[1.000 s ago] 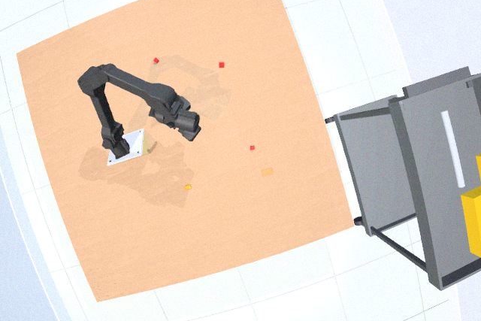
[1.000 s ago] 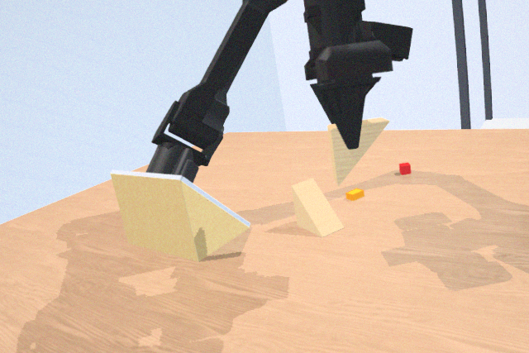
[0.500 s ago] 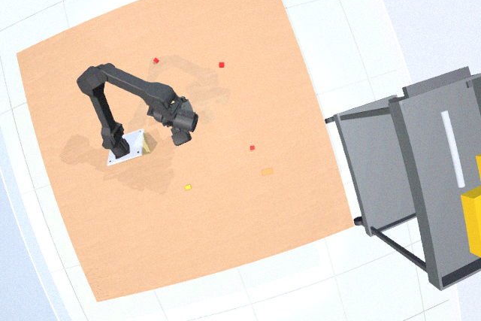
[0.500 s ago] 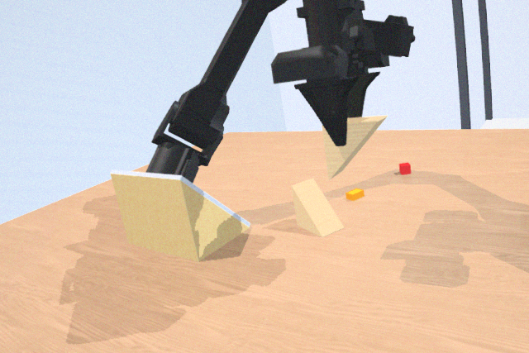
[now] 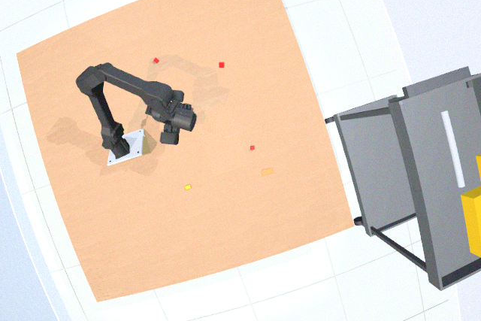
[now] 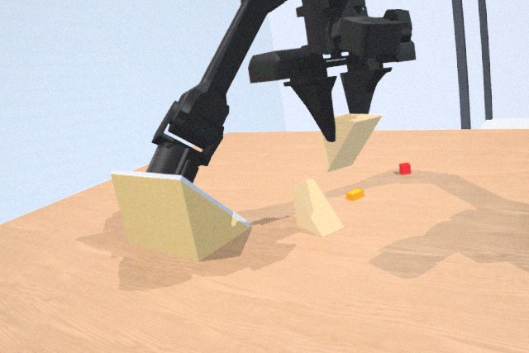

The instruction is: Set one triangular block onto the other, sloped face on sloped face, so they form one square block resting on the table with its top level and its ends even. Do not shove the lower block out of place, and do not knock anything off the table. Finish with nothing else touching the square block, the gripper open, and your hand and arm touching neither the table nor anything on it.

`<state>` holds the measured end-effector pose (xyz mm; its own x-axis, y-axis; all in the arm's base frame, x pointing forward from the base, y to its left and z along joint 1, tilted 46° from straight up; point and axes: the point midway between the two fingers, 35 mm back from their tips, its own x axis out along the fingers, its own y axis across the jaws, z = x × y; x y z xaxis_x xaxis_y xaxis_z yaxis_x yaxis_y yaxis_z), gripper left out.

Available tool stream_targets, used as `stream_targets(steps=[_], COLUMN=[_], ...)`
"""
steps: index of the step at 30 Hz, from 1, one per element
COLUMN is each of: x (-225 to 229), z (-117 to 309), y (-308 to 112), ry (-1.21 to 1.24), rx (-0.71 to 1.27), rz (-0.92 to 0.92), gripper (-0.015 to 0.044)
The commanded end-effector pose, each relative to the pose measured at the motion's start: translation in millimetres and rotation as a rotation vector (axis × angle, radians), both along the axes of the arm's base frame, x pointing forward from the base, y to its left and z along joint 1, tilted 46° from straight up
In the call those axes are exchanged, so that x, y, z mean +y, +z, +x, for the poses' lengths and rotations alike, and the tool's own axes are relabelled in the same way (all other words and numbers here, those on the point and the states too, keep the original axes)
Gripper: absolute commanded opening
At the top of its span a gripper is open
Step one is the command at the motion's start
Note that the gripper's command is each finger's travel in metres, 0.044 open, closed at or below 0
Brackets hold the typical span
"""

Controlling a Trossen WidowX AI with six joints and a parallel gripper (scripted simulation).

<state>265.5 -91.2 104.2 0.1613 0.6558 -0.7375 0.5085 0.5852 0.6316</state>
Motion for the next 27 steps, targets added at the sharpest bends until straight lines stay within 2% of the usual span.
stream_targets(steps=[1,27], x=[0.9,5.3], z=[-0.8,-8.4], y=[3.9,13.7], ry=[-0.095,-0.75], rx=[0.076,0.683], rz=[0.023,0.184], gripper=[0.0,0.0])
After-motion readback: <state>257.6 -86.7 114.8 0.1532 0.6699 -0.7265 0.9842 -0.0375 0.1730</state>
